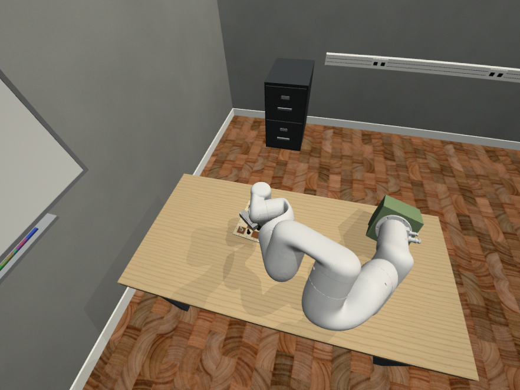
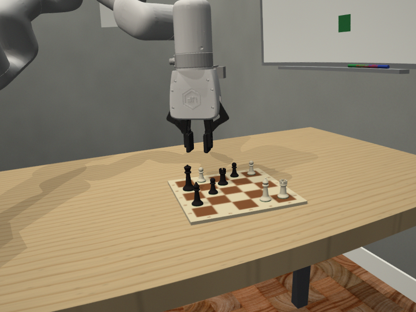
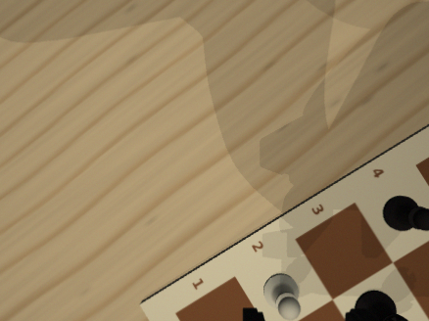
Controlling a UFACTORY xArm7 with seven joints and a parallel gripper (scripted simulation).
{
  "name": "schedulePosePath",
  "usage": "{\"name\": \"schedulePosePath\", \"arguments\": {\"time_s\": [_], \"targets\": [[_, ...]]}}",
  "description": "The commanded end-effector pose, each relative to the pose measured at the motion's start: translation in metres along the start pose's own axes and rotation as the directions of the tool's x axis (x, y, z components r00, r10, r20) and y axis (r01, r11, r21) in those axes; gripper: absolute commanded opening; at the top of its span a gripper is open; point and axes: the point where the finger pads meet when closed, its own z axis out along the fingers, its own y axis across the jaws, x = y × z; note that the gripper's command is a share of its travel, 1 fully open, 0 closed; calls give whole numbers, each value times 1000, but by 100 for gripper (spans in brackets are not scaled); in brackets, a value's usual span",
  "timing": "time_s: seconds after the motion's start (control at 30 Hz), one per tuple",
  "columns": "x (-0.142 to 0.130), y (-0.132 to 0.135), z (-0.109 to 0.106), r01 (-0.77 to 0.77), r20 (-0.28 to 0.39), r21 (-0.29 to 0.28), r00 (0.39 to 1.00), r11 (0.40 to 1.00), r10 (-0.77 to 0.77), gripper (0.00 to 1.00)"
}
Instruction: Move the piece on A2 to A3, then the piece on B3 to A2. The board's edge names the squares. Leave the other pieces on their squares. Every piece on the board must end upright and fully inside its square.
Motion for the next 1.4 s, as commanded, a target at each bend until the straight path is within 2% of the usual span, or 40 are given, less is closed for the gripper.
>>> {"name": "schedulePosePath", "arguments": {"time_s": [0.0,0.53,1.37], "targets": [[0,2,5,0,-1,-5,1000,1000,0,35],[0,2,25,0,-1,-5,1000,1000,0,35],[0,2,29,0,-1,-5,1000,1000,0,35]]}}
